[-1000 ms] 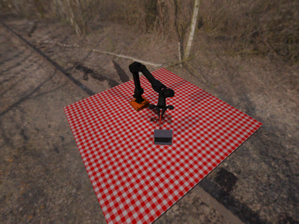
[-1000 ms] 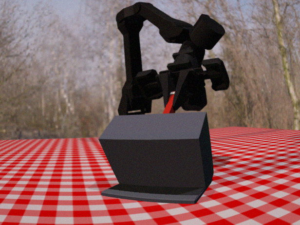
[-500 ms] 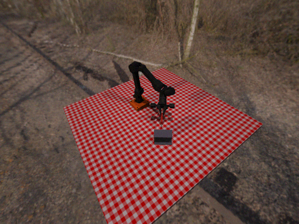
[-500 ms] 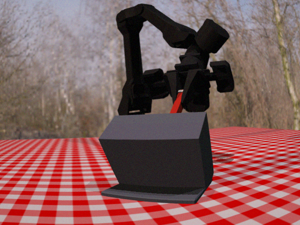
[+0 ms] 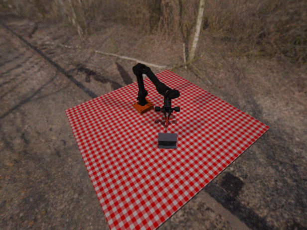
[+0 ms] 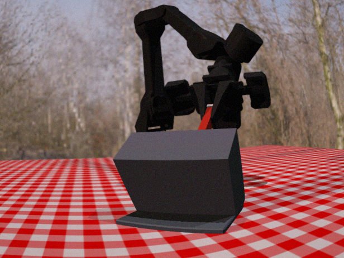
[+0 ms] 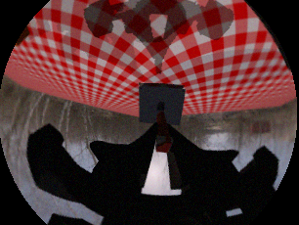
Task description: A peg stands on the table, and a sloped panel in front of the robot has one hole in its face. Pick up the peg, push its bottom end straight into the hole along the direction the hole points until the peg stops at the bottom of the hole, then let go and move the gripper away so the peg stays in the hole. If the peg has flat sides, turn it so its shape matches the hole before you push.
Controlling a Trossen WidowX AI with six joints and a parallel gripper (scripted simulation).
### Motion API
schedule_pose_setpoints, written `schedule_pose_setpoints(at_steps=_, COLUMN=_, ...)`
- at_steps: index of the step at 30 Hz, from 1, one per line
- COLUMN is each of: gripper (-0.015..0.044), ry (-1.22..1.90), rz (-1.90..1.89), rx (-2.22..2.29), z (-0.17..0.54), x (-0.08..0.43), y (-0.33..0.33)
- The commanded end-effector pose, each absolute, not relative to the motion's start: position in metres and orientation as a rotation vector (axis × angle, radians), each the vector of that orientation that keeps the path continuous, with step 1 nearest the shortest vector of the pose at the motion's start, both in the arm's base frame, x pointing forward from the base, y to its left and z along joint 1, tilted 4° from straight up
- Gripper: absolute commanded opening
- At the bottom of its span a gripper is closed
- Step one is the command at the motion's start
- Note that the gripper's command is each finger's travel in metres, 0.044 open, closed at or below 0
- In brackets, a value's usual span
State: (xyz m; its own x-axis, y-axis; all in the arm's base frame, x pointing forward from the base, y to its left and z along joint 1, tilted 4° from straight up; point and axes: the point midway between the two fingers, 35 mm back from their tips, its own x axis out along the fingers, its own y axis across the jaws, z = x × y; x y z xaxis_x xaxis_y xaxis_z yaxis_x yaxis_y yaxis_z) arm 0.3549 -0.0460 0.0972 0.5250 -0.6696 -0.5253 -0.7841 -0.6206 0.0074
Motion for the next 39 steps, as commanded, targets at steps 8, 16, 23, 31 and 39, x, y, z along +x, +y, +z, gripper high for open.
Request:
schedule_pose_setpoints(at_steps=8, gripper=0.0, ry=1.226, rz=0.722, rx=-2.567, z=0.089, x=0.362, y=-0.052)
schedule_pose_setpoints(at_steps=16, gripper=0.0, ry=1.221, rz=0.71, rx=-2.59, z=0.084, x=0.367, y=-0.057)
schedule_pose_setpoints(at_steps=23, gripper=0.0, ry=1.219, rz=0.701, rx=-2.606, z=0.081, x=0.371, y=-0.061)
schedule_pose_setpoints(at_steps=31, gripper=0.0, ry=1.218, rz=0.691, rx=-2.622, z=0.078, x=0.373, y=-0.064)
schedule_pose_setpoints(at_steps=39, gripper=0.0, ry=1.219, rz=0.686, rx=-2.629, z=0.075, x=0.376, y=-0.067)
